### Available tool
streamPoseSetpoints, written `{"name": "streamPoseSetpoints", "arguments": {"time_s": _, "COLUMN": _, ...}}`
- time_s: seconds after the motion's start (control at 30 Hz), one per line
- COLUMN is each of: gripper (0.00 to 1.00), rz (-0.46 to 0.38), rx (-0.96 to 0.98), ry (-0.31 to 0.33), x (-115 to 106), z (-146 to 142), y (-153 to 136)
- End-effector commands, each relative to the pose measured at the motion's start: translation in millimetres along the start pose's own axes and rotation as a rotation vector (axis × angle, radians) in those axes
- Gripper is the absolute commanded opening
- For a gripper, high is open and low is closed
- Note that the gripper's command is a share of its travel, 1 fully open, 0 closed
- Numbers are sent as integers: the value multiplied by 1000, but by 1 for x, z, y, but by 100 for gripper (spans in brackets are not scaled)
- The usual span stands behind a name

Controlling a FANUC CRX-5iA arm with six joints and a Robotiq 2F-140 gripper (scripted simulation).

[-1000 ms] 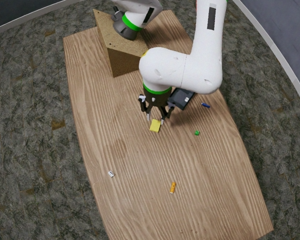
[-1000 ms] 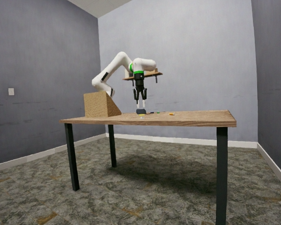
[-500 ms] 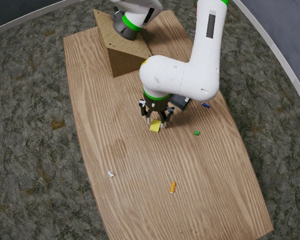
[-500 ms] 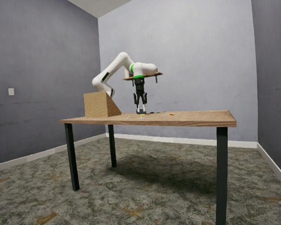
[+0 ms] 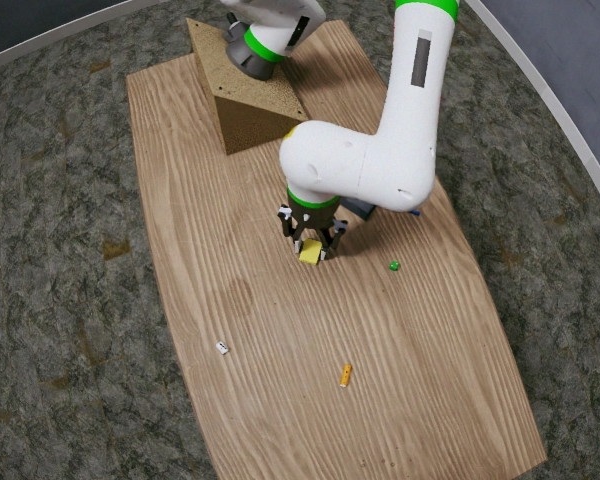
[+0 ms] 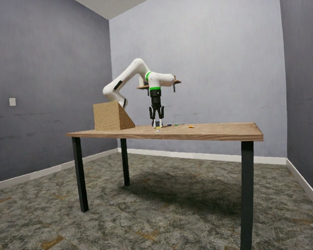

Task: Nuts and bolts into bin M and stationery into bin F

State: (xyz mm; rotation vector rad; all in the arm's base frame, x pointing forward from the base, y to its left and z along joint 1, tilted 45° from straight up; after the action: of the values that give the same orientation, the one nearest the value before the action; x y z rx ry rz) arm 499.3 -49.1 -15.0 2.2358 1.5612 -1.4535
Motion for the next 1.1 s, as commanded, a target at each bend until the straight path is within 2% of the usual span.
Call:
{"name": "streamPoseSetpoints", "arguments": {"time_s": 0.0, "gripper": 40, "rz": 1, "rx": 0, "ry": 0, "x": 5, "z": 0, "y": 0}}
{"name": "streamPoseSetpoints", "arguments": {"time_s": 0.43, "gripper": 40, "rz": 1, "rx": 0, "ry": 0, "x": 5, "z": 0, "y": 0}}
{"name": "streamPoseSetpoints", "arguments": {"time_s": 0.47, "gripper": 29, "rz": 1, "rx": 0, "ry": 0, "x": 5, "z": 0, "y": 0}}
{"name": "streamPoseSetpoints", "arguments": {"time_s": 1.07, "gripper": 29, "rz": 1, "rx": 0, "ry": 0, "x": 5, "z": 0, "y": 0}}
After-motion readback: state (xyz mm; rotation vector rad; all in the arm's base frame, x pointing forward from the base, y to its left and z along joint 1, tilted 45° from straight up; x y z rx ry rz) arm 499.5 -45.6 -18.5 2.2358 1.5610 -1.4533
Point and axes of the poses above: the point where the finger pads meet when closed, its own x axis out along the fingers, its own z axis across the jaws, y = z × x, the point moved 9 cm from there along -x, back along the fingers, and after that the axes turned 1 degree about x, right-handed, at the moved point
